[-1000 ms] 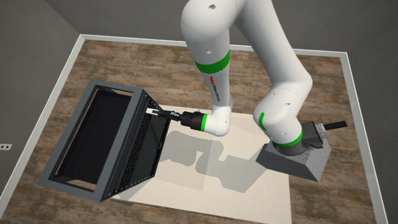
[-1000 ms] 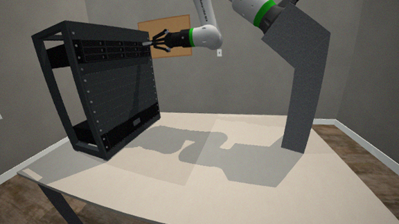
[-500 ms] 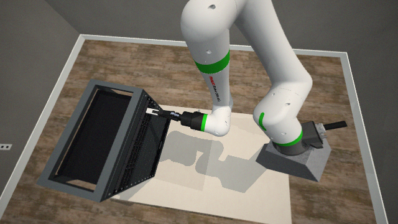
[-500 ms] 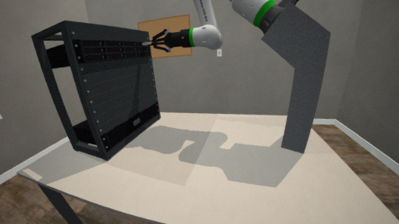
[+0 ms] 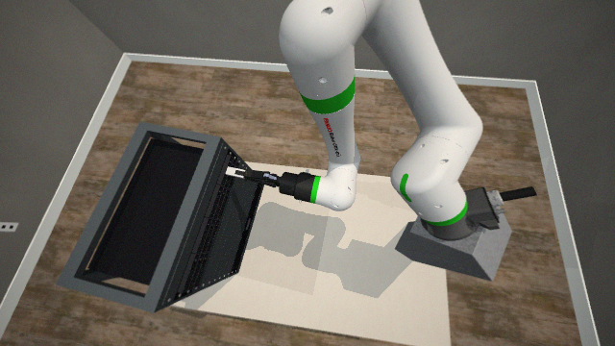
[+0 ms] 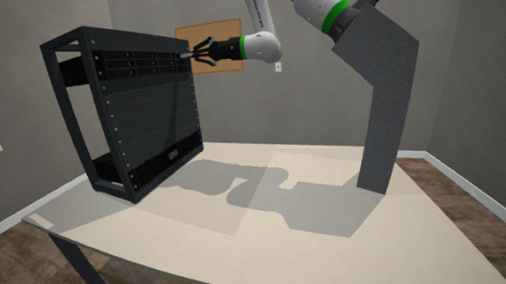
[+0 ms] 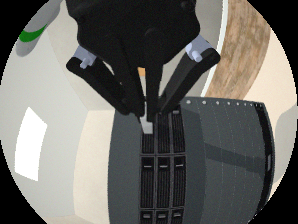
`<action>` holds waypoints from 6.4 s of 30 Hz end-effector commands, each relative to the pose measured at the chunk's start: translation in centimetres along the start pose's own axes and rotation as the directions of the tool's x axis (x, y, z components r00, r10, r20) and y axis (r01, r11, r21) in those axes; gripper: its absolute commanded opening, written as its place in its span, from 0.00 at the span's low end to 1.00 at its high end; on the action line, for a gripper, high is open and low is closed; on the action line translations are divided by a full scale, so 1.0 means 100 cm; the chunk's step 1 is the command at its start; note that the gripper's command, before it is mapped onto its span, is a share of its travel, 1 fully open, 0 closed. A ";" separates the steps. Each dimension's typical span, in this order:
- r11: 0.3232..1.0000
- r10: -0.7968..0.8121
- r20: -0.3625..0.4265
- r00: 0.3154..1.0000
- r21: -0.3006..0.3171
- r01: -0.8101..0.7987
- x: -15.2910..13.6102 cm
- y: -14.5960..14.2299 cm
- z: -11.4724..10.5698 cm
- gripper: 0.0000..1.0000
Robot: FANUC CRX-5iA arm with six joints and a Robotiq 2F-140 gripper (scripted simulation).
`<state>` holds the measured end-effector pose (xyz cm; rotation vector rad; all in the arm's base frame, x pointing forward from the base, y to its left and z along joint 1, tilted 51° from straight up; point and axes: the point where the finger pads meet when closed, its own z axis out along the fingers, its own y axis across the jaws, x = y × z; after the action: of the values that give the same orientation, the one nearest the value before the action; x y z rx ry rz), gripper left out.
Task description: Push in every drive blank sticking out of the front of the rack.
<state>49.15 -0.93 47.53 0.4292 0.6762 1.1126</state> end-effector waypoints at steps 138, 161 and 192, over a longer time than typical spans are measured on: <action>1.000 0.000 0.000 1.000 -0.001 0.000 0.000 0.000 -0.082 0.10; 1.000 0.000 0.000 1.000 -0.001 0.000 0.000 0.000 -0.082 0.10; 1.000 0.000 0.000 1.000 -0.001 0.000 0.000 0.000 -0.082 0.10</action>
<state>43.52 -1.05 41.58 0.4290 0.6760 1.1125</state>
